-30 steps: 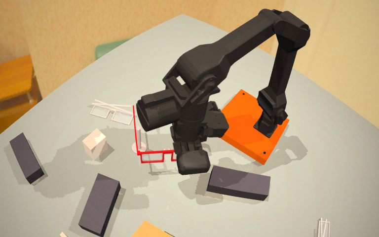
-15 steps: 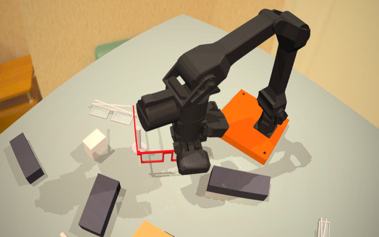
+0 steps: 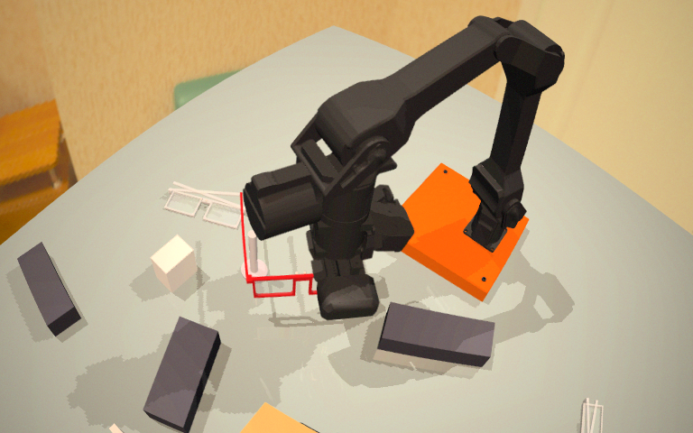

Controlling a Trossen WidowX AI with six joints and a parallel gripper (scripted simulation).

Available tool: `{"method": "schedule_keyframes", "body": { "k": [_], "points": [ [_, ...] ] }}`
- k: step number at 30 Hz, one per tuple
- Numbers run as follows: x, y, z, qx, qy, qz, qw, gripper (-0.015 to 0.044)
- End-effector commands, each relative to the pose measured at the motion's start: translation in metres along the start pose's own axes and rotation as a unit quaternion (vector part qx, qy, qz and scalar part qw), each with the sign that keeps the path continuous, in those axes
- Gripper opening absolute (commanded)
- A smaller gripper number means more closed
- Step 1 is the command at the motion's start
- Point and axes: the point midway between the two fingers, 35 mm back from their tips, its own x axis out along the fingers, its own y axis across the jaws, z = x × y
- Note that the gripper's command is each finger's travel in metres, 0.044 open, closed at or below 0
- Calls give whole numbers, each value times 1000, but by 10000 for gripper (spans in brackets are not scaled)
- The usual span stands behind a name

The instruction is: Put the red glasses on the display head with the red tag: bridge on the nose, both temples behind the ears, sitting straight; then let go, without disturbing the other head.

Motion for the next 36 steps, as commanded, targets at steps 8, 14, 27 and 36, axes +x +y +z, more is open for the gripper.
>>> {"method": "schedule_keyframes", "body": {
  "k": [8,14,27,36],
  "points": [
    [-40,-1,-7,-2,3,-2,1000,0],
    [-61,-1,-6,-2,3,-2,1000,0],
    [-63,-14,0,78,12,10,997,0],
    [-65,-32,9,190,30,20,981,0]
  ]
}}
